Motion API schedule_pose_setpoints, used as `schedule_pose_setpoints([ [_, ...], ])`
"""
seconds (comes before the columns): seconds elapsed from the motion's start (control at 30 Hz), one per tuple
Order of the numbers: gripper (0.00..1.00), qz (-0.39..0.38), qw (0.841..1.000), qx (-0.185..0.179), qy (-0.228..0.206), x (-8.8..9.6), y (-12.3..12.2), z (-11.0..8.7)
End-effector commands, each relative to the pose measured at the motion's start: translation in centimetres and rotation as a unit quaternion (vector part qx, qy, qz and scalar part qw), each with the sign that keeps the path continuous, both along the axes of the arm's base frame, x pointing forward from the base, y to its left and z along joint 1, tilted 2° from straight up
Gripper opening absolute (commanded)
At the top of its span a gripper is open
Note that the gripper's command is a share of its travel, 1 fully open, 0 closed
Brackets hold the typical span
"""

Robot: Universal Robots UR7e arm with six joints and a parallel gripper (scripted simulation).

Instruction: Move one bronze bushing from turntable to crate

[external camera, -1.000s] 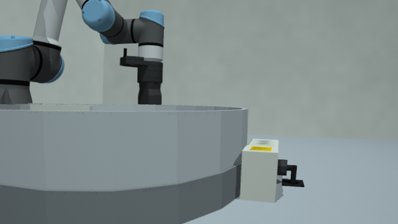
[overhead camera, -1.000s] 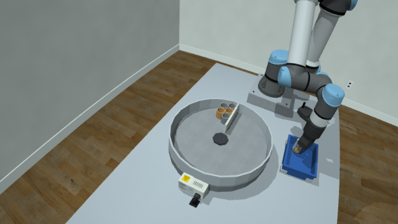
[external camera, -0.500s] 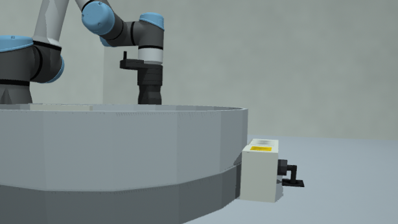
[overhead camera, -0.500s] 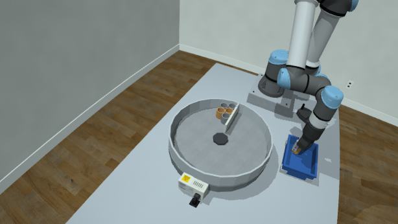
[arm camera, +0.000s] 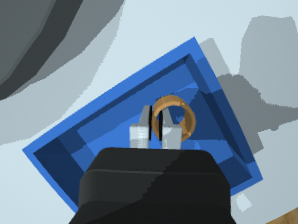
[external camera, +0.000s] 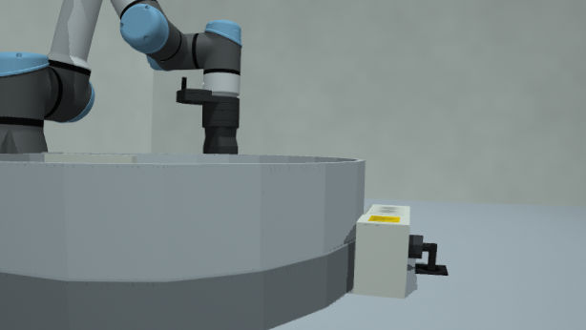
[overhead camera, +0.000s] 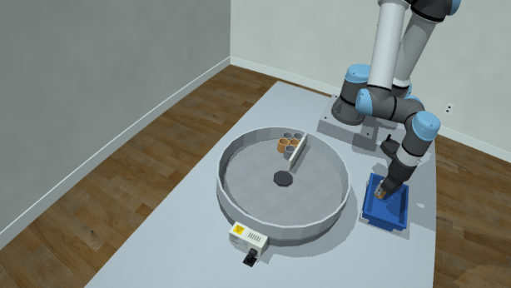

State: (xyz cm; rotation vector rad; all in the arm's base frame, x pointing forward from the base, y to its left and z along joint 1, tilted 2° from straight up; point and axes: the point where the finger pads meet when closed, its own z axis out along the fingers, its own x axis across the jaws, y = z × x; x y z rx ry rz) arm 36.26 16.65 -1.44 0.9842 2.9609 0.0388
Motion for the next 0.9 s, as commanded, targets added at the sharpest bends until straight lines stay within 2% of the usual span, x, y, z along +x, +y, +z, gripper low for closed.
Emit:
schedule_pose_setpoints([
  [0.0, 0.0, 0.0, 1.0, 0.0, -0.001, 0.04, 0.01, 0.03],
  [0.03, 0.0, 0.0, 1.0, 0.0, -0.001, 0.04, 0.01, 0.03],
  [0.07, 0.47, 0.0, 1.0, 0.0, -0.001, 0.04, 0.01, 0.03],
  [0.87, 0.47, 0.0, 1.0, 0.0, -0.001, 0.04, 0.01, 0.03],
])
